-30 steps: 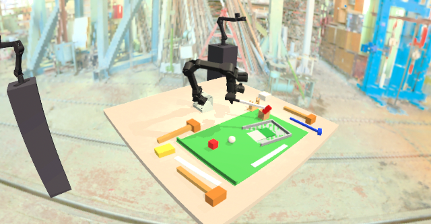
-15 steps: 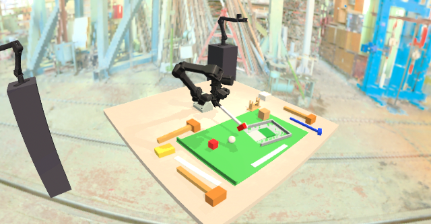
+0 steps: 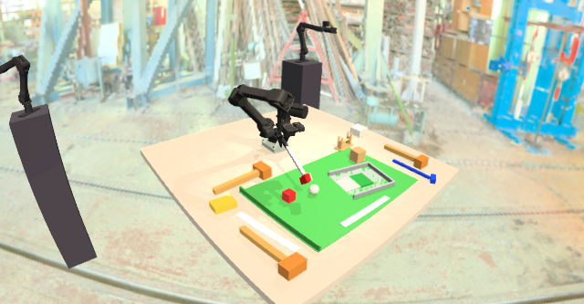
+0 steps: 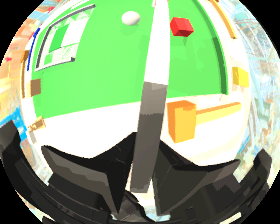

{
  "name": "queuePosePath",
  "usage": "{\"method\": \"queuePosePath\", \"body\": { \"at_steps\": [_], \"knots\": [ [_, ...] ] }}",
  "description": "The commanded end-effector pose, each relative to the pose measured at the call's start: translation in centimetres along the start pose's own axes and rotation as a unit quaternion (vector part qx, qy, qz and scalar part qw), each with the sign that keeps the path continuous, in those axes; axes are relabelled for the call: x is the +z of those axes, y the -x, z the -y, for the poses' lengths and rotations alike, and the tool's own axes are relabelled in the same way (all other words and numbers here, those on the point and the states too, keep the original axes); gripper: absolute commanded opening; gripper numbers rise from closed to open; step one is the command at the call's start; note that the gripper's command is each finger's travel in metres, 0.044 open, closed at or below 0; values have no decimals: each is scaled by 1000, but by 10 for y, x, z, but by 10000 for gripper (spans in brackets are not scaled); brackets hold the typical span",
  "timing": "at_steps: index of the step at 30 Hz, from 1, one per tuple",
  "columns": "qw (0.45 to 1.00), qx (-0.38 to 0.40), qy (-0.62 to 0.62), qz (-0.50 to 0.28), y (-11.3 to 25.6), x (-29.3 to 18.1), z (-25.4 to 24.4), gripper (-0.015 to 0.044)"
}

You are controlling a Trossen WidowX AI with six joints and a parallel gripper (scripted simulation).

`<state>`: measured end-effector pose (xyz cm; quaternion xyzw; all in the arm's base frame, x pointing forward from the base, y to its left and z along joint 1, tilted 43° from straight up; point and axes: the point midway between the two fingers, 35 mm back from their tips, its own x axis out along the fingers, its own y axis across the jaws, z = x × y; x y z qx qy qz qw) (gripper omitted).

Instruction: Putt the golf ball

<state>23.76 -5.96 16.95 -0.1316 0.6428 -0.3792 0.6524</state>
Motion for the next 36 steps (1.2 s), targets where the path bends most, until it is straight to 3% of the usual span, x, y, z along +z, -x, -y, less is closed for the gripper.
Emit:
{"method": "queuePosePath", "body": {
  "at_steps": [1, 9, 36],
  "knots": [
    [1000, -1, -4, 5, -8, 0, 2, 0],
    [1000, -2, -4, 5, -35, 0, 3, 0],
    [1000, -1, -4, 1, -62, 0, 2, 0]
  ]
}}
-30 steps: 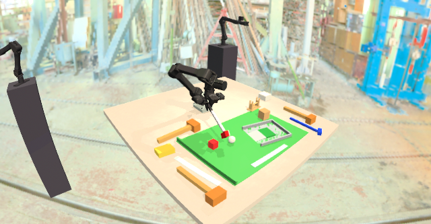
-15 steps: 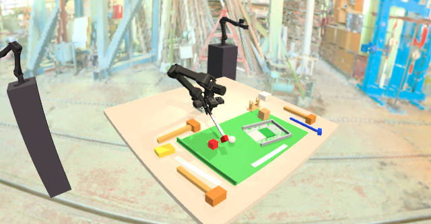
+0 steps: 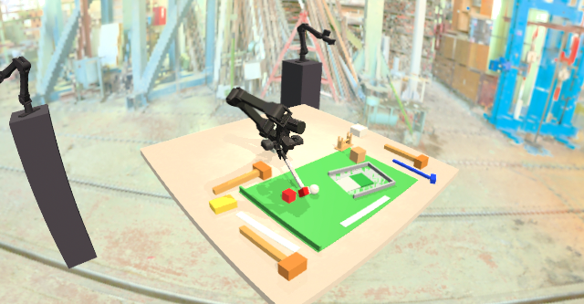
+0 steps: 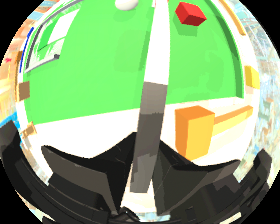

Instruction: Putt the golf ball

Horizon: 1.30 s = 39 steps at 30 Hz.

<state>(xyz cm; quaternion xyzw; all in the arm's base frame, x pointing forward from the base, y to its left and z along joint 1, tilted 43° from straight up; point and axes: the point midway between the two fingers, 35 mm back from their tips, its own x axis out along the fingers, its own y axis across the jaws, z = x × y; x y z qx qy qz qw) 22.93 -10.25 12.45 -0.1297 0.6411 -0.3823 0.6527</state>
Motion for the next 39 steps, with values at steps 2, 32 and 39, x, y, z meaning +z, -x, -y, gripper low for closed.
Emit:
{"method": "queuePosePath", "body": {
  "at_steps": [2, 32, 39],
  "knots": [
    [1000, 0, 0, 1, 1, 0, 0, 0],
    [1000, 1, -1, 5, -3, -1, -107, 0],
    [1000, 2, -1, 5, 9, 0, -108, 0]
  ]
}}
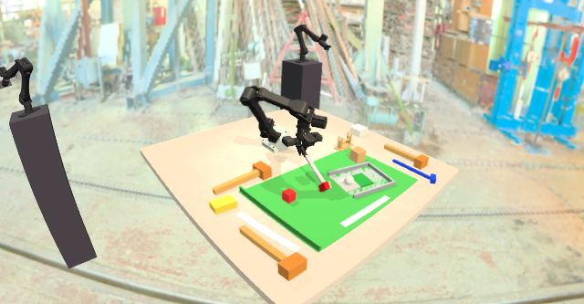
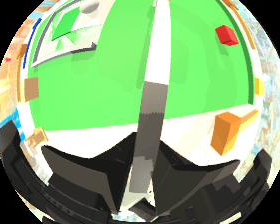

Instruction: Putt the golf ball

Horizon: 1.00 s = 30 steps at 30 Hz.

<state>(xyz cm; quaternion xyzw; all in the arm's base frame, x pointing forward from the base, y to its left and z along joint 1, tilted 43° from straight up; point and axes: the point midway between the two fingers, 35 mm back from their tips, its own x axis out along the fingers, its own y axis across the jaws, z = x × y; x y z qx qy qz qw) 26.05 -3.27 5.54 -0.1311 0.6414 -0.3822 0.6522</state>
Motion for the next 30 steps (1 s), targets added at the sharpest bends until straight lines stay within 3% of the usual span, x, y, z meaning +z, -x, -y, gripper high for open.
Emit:
{"method": "queuePosePath", "body": {
  "at_steps": [1, 10, 30],
  "knots": [
    [1000, 3, -2, 5, 14, 3, -5, 0],
    [1000, 3, -2, 5, 57, 2, -4, 0],
    [1000, 2, 0, 3, 49, 1, -3, 0]
  ]
}}
